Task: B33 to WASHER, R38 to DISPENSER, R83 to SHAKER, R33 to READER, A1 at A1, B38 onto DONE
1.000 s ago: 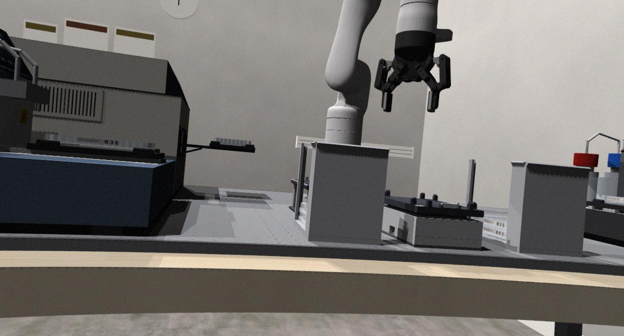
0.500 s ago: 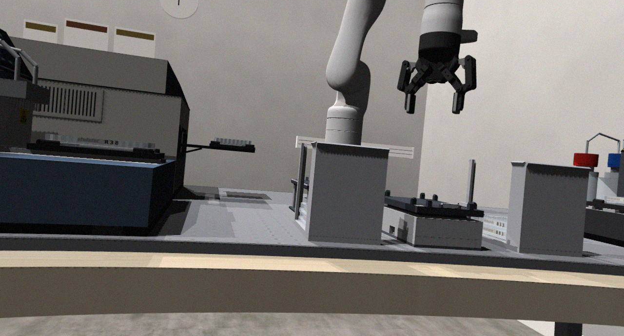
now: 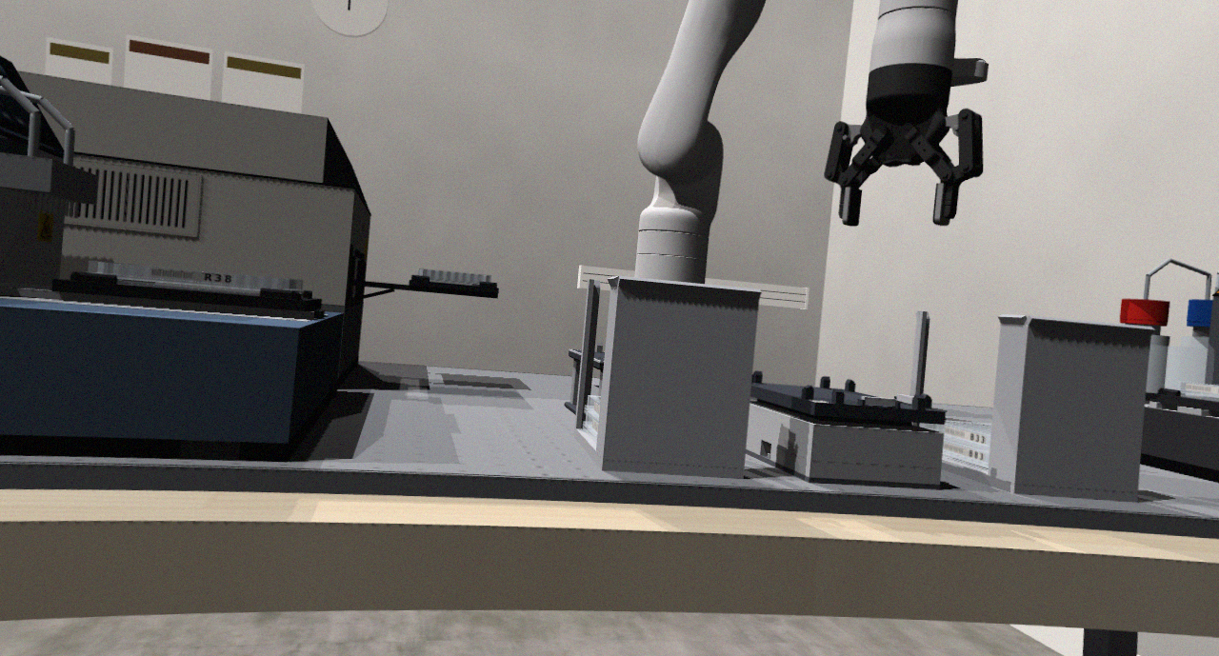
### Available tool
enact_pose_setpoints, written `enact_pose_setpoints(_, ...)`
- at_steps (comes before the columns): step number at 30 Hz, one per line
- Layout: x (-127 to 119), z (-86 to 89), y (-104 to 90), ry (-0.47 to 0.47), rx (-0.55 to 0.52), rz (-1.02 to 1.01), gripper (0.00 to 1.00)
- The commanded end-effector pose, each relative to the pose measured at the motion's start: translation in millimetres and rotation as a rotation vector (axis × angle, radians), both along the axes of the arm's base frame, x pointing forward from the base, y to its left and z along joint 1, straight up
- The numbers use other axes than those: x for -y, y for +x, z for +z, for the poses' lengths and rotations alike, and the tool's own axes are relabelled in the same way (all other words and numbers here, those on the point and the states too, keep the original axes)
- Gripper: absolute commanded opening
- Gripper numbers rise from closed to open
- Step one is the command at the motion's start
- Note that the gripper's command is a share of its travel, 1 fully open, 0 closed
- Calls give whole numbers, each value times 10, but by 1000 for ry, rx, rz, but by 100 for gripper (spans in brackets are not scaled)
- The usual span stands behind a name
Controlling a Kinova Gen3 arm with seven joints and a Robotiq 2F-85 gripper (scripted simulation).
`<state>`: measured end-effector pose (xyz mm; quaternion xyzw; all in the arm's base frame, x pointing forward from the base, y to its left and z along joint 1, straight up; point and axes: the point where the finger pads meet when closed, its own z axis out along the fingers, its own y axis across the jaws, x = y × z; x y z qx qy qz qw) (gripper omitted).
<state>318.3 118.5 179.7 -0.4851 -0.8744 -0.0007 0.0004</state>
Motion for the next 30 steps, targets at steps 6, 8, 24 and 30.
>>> enact_pose_setpoints(6, -225, 4, 93, 0, 1, -98, 100)
enact_pose_setpoints(8, -287, 5, 117, 0, 1, -98, 100)
enact_pose_setpoints(24, -697, 6, 275, 0, 1, -138, 100)
enact_pose_setpoints(30, -884, 6, 346, 0, 1, -195, 100)
